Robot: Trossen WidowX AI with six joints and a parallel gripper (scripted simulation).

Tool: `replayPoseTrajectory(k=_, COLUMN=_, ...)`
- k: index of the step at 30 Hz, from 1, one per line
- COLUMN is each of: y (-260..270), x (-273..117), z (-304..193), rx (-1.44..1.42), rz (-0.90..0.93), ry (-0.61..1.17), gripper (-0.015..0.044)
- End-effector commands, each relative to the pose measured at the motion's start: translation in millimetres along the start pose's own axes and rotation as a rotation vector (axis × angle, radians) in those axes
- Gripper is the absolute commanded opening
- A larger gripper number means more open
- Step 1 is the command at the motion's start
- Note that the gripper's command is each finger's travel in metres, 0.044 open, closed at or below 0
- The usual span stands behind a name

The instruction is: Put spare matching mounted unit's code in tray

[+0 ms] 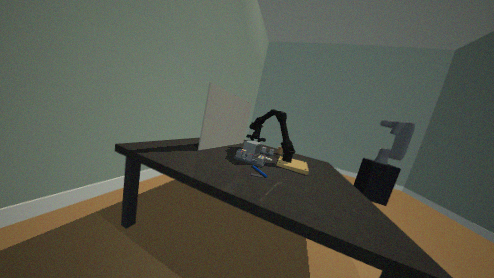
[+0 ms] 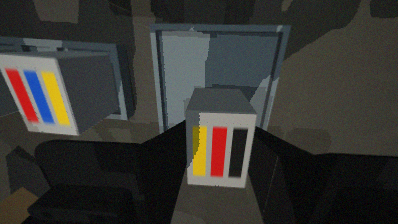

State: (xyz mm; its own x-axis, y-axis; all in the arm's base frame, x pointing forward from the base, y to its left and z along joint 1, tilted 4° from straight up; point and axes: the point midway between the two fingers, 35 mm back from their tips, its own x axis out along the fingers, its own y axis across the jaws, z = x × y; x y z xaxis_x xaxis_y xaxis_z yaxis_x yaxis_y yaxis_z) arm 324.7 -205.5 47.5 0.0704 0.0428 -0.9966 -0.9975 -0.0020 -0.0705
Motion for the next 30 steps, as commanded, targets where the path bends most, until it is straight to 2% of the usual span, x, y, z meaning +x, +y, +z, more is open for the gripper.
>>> replayPoseTrajectory(k=1, y=1.4, x=4.6, z=1.7, rx=0.006, rz=0.001, ry=-0.005, gripper=0.0)
replayPoseTrajectory(k=10, y=2.6, x=9.8, z=2.5, rx=0.006, rz=0.001, ry=-0.005, gripper=0.0)
replayPoseTrajectory(k=26, y=1.5, x=6.7, z=1.1, rx=0.0, rz=0.0, ry=0.0, gripper=0.042)
replayPoseTrajectory(k=27, y=1.5, x=6.7, z=1.1, rx=0.0, rz=0.0, ry=0.0, gripper=0.044)
replayPoseTrajectory(k=30, y=-1.0, x=-15.2, z=-0.7, rx=0.001, rz=0.0, ry=-0.001, gripper=0.044)
